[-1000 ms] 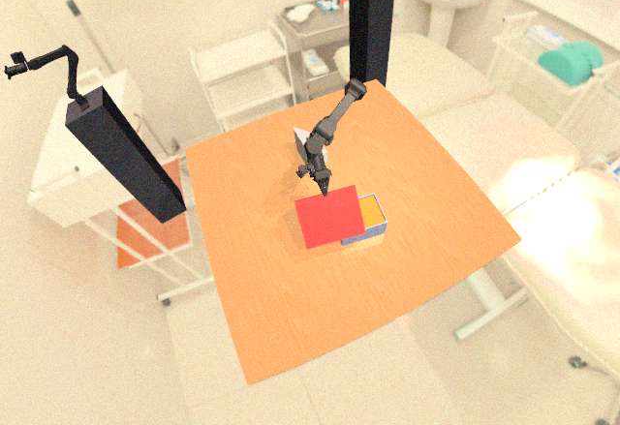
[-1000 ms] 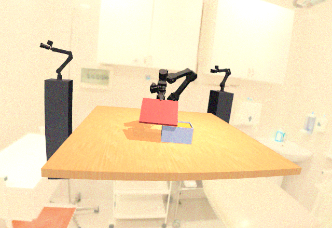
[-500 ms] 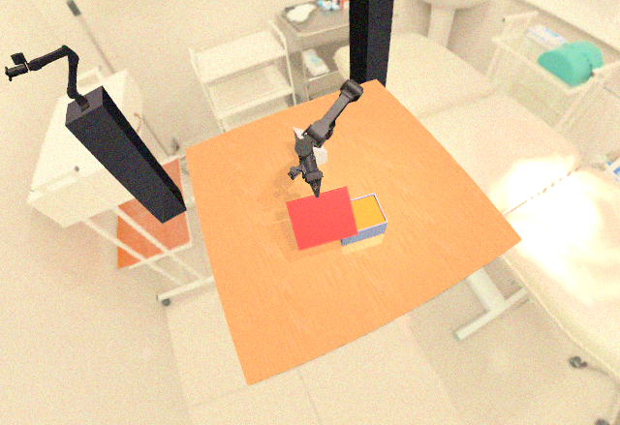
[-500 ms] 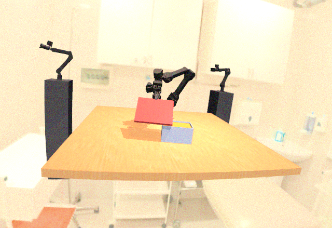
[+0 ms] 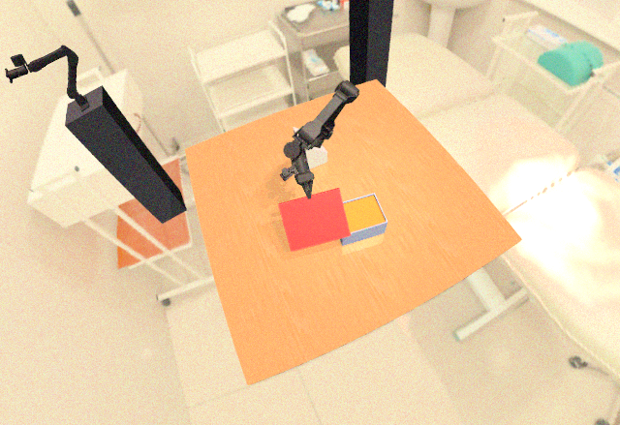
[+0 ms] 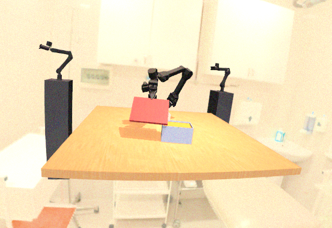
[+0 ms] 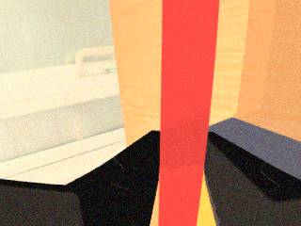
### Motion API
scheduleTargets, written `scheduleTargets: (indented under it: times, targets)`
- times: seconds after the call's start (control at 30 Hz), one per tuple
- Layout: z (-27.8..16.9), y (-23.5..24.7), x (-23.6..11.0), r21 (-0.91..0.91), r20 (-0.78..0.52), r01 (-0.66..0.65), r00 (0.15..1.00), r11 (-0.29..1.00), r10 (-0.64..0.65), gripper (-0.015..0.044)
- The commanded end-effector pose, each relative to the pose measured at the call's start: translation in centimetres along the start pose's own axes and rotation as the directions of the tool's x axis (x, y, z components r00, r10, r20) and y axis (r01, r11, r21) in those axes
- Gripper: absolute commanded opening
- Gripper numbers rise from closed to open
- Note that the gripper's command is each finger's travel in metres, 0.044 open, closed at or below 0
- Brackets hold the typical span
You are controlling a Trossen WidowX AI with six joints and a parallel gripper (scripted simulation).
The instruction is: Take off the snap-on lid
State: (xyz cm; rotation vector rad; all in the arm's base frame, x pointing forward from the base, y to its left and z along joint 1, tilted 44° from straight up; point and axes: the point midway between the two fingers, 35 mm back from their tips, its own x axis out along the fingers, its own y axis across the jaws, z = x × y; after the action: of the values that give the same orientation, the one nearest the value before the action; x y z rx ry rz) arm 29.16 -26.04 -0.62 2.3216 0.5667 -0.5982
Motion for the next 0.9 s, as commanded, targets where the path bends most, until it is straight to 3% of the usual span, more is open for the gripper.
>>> scheduleTargets:
  times: [0.0,0.87]
  targets:
    - [0.8,0.2,-0.2,-0.006,-0.003,-0.008,1.000,1.000,0.008,0.0000]
    - [6.0,-0.2,-0.8,-0.009,-0.001,-0.008,1.000,1.000,0.008,0.0000]
